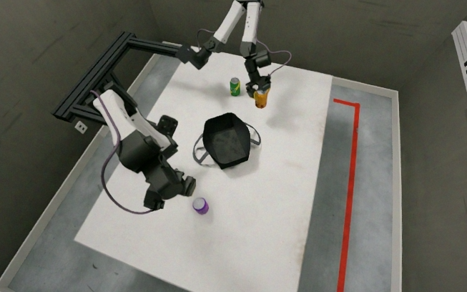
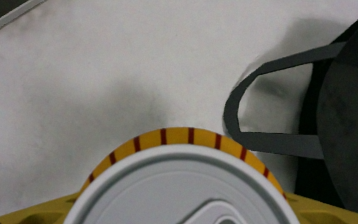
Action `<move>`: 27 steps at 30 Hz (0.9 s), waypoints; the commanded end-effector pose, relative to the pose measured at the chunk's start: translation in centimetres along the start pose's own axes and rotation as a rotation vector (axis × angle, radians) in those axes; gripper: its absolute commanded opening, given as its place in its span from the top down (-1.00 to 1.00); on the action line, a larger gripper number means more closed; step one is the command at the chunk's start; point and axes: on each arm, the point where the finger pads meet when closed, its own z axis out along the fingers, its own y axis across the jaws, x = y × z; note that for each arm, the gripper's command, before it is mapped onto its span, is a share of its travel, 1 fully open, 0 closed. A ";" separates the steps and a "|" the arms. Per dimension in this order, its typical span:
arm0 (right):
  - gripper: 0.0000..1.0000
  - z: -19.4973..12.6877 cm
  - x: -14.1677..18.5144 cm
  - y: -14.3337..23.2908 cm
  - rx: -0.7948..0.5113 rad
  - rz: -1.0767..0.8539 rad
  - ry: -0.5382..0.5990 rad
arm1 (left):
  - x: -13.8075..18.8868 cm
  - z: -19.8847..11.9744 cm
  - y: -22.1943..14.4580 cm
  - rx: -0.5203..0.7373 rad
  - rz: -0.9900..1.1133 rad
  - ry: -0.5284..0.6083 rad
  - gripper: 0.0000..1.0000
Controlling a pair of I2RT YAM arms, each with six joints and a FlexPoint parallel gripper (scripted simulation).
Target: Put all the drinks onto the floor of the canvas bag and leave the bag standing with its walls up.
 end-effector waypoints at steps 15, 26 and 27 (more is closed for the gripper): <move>-1.00 -1.2 -0.4 0.1 -0.033 0.000 -0.025 | -3.6 -0.3 -3.9 -0.028 -0.057 -0.097 -0.35; -1.00 -1.2 -0.4 0.1 -0.033 0.000 -0.025 | -4.9 0.0 -6.9 -0.009 -0.048 -0.108 -0.35; -1.00 -1.2 -0.4 0.1 -0.033 0.000 -0.025 | -4.9 0.0 -6.9 -0.009 -0.048 -0.108 -0.35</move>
